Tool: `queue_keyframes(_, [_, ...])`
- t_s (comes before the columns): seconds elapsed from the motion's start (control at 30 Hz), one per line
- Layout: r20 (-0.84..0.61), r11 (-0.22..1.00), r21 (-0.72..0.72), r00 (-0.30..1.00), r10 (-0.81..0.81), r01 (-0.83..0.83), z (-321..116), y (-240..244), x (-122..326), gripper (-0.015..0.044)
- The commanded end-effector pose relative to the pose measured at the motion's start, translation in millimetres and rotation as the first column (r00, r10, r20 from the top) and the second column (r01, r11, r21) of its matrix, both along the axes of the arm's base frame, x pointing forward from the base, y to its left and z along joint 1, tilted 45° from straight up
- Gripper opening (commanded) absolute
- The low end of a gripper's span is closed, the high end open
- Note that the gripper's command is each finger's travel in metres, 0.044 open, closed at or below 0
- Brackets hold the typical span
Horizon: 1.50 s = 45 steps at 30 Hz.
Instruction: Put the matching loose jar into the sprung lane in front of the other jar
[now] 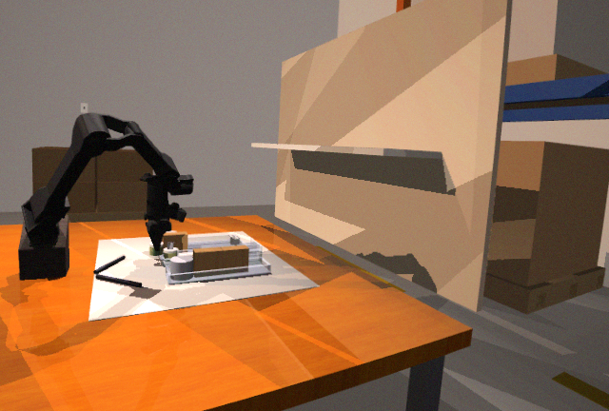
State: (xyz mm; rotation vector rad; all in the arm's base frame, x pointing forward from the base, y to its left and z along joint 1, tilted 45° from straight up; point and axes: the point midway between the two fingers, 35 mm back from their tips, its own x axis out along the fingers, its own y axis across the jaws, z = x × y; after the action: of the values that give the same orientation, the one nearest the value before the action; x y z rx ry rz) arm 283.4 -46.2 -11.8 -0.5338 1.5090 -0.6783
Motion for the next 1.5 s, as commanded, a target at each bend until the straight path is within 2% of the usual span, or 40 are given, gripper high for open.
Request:
queue_keyframes(0.0, [0.004, 1.000, -0.001, 1.000, 0.005, -0.005, 1.2, 0.0, 4.5, 0.0000])
queue_keyframes(1.47, [0.005, 1.000, -0.001, 1.000, 0.005, -0.005, 1.7, -1.3, 20.3, 0.0000])
